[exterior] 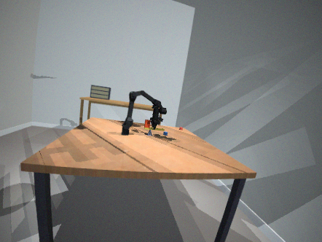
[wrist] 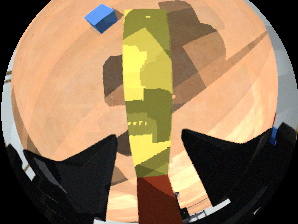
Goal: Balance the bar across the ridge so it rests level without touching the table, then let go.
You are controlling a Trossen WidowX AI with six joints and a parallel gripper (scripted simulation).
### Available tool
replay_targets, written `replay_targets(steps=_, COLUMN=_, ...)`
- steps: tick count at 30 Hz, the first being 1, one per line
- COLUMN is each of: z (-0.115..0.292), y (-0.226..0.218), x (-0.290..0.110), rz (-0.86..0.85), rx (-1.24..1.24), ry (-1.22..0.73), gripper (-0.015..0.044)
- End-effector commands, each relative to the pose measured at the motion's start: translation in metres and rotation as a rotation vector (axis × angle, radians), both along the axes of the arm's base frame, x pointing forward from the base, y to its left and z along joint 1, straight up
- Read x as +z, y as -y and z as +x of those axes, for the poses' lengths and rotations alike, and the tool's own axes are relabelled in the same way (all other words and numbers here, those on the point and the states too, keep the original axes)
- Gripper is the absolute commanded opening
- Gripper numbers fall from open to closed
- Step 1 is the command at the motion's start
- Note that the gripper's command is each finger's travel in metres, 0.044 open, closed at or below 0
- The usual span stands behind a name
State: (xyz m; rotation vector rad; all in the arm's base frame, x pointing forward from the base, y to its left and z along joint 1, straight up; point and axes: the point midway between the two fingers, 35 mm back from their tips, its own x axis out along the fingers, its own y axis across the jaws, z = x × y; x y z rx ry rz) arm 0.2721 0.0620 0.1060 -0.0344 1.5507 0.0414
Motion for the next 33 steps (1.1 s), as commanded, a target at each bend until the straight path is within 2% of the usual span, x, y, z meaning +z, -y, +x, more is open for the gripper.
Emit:
replay_targets(steps=1, z=0.000, y=0.000, x=0.000, rz=-0.001, rx=0.000, ry=0.000, gripper=0.0395)
replay_targets(steps=3, z=0.000, y=0.000, x=0.000, rz=-0.001, rx=0.000, ry=0.000, gripper=0.0440)
replay_targets(steps=7, z=0.001, y=0.000, x=0.007, rz=-0.001, rx=0.000, ry=0.000, gripper=0.0440)
replay_targets(steps=16, z=-0.002, y=0.000, x=0.098, rz=0.000, rx=0.000, ry=0.000, gripper=0.0440)
replay_targets(steps=33, z=-0.002, y=0.001, x=0.100, rz=0.000, rx=0.000, ry=0.000, gripper=0.0440)
